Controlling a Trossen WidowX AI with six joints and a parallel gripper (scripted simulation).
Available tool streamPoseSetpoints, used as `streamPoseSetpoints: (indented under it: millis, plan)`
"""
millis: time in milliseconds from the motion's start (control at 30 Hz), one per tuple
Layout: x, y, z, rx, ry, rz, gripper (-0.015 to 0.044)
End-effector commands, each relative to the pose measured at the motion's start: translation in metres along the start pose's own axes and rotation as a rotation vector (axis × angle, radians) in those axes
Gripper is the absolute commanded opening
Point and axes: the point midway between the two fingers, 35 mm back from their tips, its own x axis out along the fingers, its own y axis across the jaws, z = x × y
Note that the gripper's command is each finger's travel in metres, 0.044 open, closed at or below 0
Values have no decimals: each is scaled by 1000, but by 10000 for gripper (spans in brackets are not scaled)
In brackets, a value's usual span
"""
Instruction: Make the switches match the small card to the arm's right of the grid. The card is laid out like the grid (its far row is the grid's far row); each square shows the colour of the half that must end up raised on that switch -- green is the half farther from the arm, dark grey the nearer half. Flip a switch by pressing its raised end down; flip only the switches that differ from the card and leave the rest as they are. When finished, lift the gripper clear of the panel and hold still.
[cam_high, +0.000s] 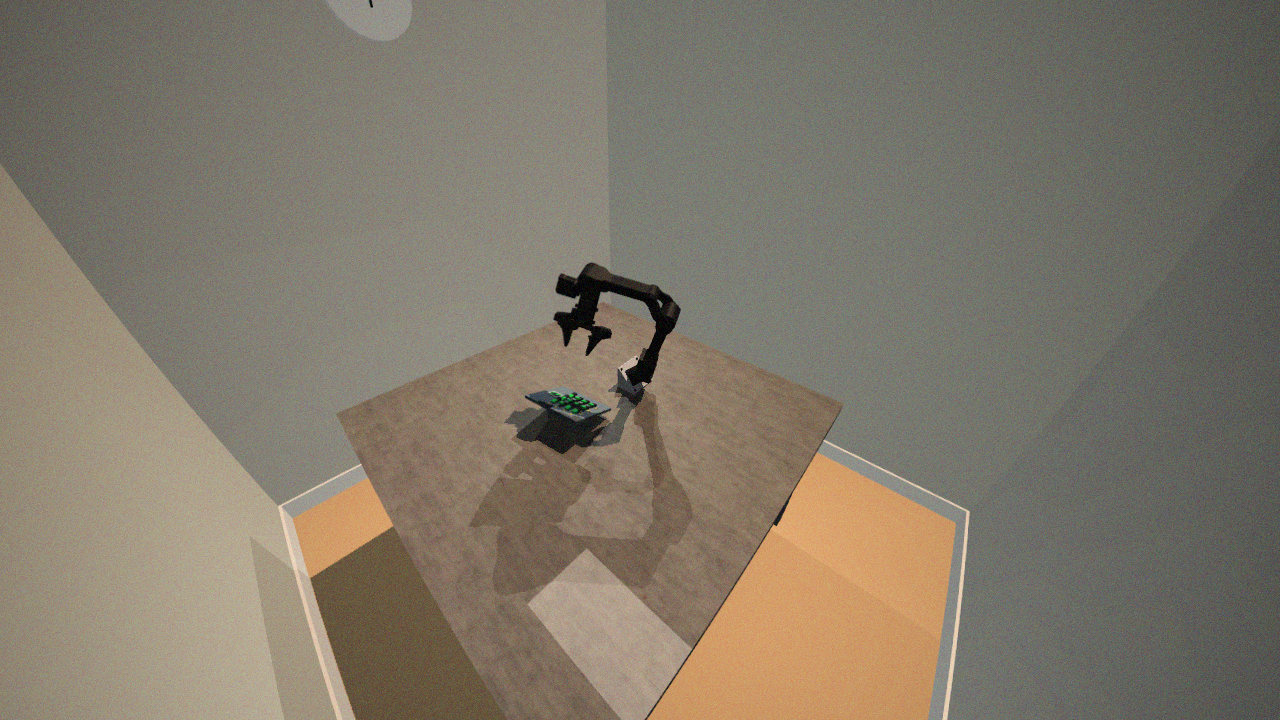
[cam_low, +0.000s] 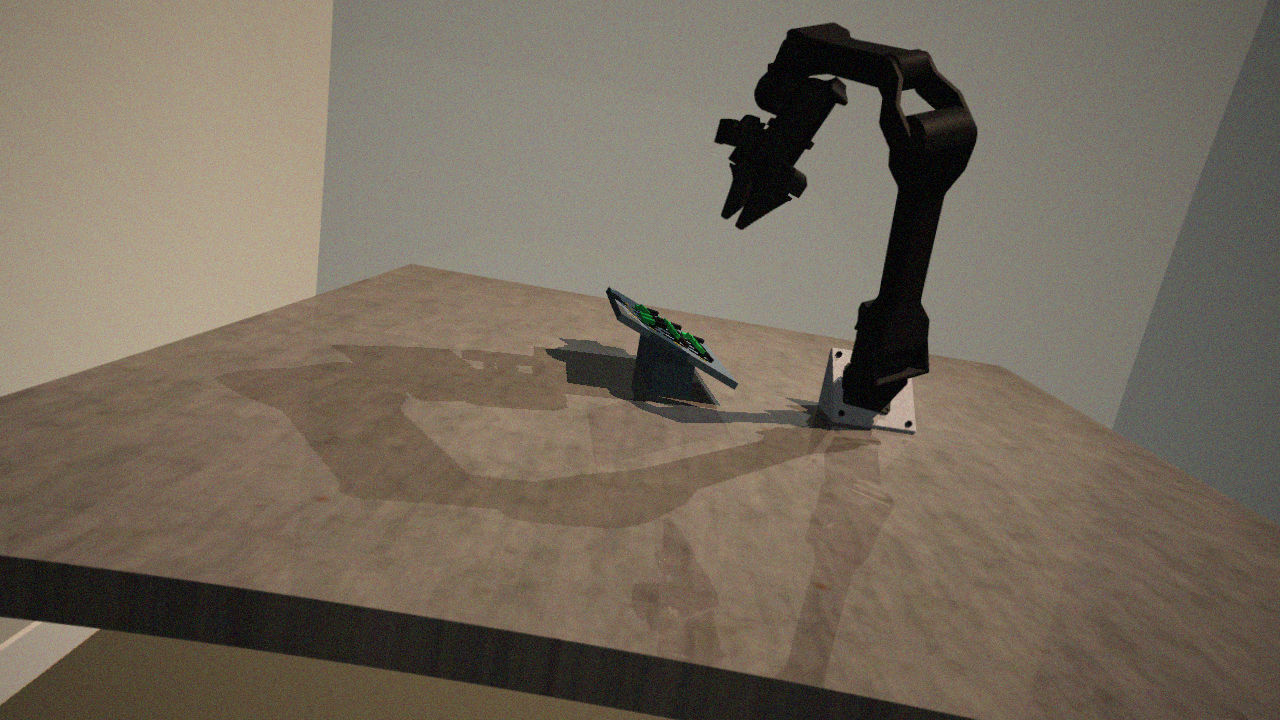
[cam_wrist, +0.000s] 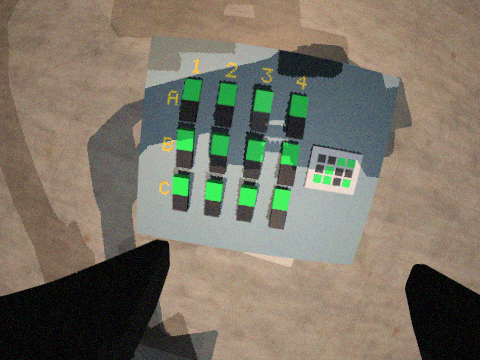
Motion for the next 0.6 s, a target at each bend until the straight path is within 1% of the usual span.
streamPoseSetpoints:
  millis: [0, 33, 133, 200, 400, 467, 567]
  plan:
    - [3, -1, 1, 2, 0, 1, 374]
    - [13, -4, 4, 8, 0, 5, 347]
    - [71, -13, 18, 44, 2, 34, 269]
    - [98, -13, 22, 61, 4, 53, 216]
    - [102, -13, 22, 63, 5, 56, 59]
    - [110, -13, 22, 63, -1, 54, 6]
    - [135, -11, 22, 63, -21, 55, 0]
